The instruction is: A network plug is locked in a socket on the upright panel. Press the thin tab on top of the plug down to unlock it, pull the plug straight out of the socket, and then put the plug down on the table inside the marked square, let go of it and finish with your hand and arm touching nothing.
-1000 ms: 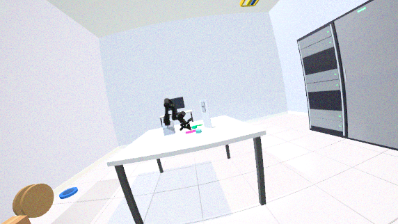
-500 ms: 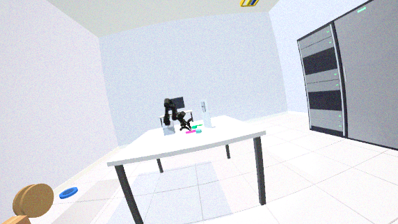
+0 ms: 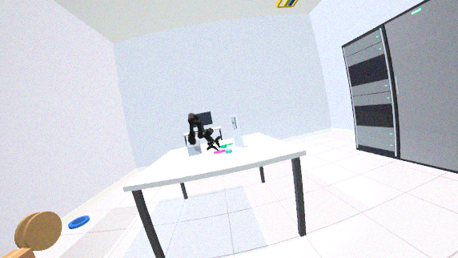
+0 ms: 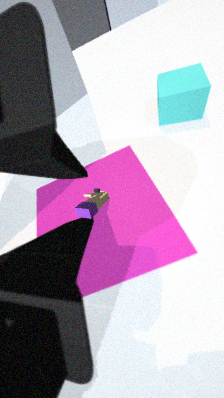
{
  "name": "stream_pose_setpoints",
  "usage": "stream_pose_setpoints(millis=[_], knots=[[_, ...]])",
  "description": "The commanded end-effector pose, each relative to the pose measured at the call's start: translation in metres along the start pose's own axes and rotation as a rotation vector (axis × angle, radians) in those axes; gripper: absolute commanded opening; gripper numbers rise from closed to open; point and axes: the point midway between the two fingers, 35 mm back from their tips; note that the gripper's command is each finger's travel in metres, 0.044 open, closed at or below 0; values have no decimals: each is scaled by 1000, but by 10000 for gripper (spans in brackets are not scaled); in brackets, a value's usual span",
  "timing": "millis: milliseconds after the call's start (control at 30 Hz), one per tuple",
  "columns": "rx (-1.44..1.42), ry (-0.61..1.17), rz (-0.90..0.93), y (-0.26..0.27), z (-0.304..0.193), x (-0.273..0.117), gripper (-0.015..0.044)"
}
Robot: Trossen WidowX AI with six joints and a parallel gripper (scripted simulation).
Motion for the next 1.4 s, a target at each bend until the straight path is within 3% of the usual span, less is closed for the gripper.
stream_pose_setpoints(millis=[0, 1367], knots=[[6, -3, 4, 2, 0, -4, 156], [8, 6, -9, 4, -8, -26, 156]])
Point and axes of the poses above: the point midway between the two fingers, 35 mm back from their tips, its own x axis out along the fingers, its own y axis across the jaws, z = x × y, and after that the axes turned 15 degrees about x, right-handed
